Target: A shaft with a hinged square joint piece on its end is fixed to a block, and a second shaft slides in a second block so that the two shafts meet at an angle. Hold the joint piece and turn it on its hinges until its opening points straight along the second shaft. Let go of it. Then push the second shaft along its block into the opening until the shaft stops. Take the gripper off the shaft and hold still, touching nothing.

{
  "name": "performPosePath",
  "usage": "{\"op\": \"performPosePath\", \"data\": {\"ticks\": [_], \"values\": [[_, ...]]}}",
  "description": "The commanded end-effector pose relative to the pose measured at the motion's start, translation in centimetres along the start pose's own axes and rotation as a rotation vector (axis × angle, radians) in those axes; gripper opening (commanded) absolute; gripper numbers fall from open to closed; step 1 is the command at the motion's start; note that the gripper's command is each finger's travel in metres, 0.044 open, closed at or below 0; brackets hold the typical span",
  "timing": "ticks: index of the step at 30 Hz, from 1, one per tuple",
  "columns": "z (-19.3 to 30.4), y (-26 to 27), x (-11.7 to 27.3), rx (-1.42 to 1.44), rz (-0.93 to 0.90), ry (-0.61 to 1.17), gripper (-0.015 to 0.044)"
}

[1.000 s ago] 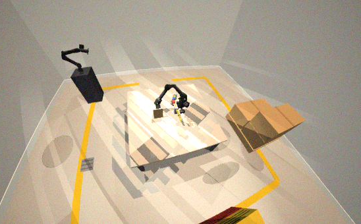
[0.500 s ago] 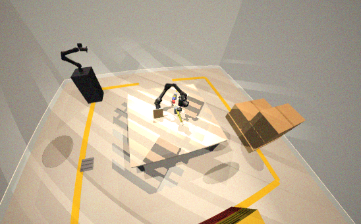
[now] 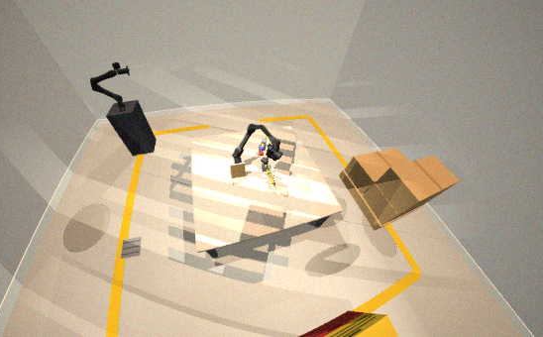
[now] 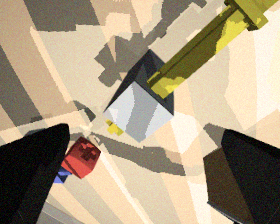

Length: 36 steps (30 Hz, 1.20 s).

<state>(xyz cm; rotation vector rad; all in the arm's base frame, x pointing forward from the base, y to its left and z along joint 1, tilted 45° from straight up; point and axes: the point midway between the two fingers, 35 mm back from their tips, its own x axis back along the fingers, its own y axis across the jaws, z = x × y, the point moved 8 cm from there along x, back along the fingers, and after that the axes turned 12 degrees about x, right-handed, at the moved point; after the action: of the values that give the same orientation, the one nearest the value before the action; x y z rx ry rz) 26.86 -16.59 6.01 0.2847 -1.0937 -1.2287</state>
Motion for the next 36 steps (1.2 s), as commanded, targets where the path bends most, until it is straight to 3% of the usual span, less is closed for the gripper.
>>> {"op": "performPosePath", "data": {"ticks": [1, 18, 31, 36], "values": [[1.0, 1.0, -1.1, -0.146, -0.032, 0.032, 0.0440], [4.1, 4.0, -4.4, -0.684, -0.096, 0.159, 0.0440], [4.1, 4.0, -4.5, -0.684, -0.096, 0.159, 0.0440], [2.9, 3.0, -3.9, -0.545, -0.086, 0.122, 0.0440]]}}
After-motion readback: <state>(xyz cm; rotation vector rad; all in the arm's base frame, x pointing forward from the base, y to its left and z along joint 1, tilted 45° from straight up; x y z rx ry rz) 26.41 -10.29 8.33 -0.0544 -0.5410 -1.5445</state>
